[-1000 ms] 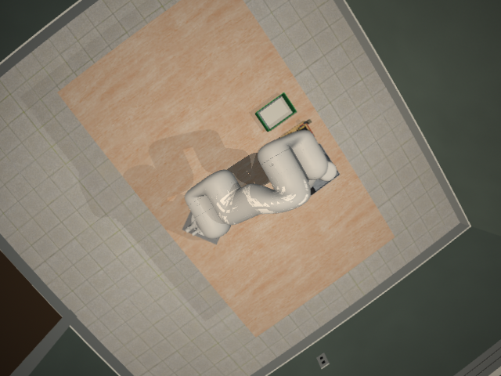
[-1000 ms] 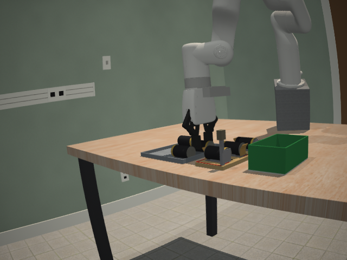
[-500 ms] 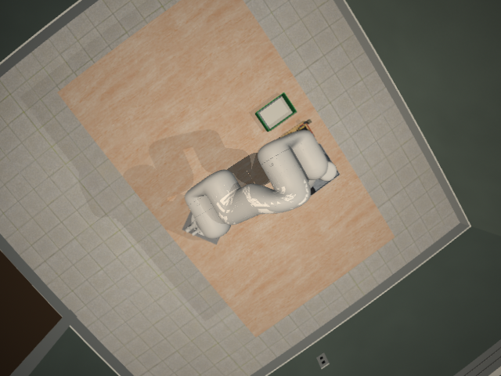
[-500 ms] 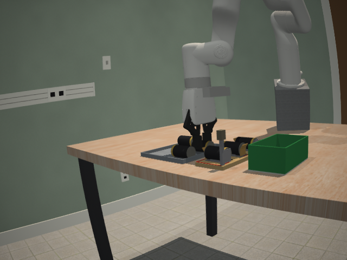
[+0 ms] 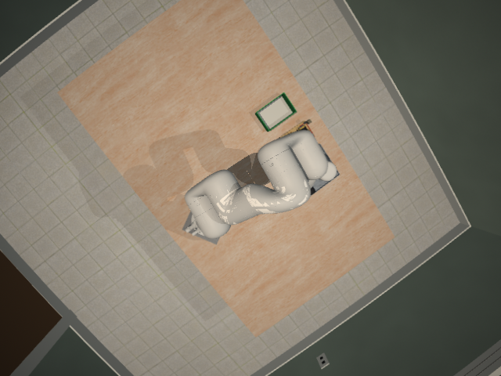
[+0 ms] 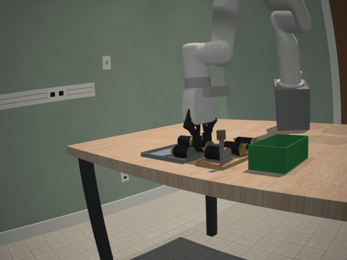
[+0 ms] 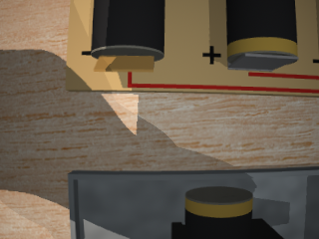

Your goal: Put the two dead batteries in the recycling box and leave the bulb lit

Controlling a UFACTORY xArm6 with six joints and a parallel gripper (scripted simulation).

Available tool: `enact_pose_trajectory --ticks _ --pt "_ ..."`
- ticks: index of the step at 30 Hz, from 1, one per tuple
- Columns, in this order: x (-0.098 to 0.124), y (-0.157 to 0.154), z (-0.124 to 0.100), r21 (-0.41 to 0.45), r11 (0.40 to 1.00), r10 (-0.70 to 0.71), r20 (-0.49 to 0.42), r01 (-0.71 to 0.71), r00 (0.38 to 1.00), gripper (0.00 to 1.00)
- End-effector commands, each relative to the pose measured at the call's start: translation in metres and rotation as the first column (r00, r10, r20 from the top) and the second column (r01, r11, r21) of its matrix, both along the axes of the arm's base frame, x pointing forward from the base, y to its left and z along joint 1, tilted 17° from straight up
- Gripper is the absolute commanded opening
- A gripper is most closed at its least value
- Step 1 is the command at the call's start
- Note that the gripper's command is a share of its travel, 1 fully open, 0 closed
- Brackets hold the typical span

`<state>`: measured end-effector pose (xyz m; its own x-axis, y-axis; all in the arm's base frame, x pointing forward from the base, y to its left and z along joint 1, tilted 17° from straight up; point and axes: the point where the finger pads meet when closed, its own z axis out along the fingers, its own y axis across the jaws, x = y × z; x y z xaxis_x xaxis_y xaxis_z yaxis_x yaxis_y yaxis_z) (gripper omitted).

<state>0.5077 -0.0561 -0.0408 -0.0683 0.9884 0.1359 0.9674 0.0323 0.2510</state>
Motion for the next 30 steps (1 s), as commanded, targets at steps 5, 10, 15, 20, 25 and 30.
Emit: enact_pose_trajectory --ticks 5,10,15,20,25,30 --pt "0.001 -0.001 0.003 -0.001 1.0 0.0 0.003 0.0 1.0 0.28" --pt "-0.004 -0.003 0.02 -0.001 1.0 0.0 0.003 0.0 1.0 0.28" --pt "-0.009 -0.006 0.04 -0.001 1.0 0.0 0.003 0.0 1.0 0.28" --pt "-0.01 -0.007 0.044 -0.001 1.0 0.0 0.003 0.0 1.0 0.28" --pt "-0.01 -0.007 0.045 -0.001 1.0 0.0 0.003 0.0 1.0 0.28" --pt "-0.021 -0.014 0.087 -0.001 1.0 0.0 0.003 0.0 1.0 0.28"
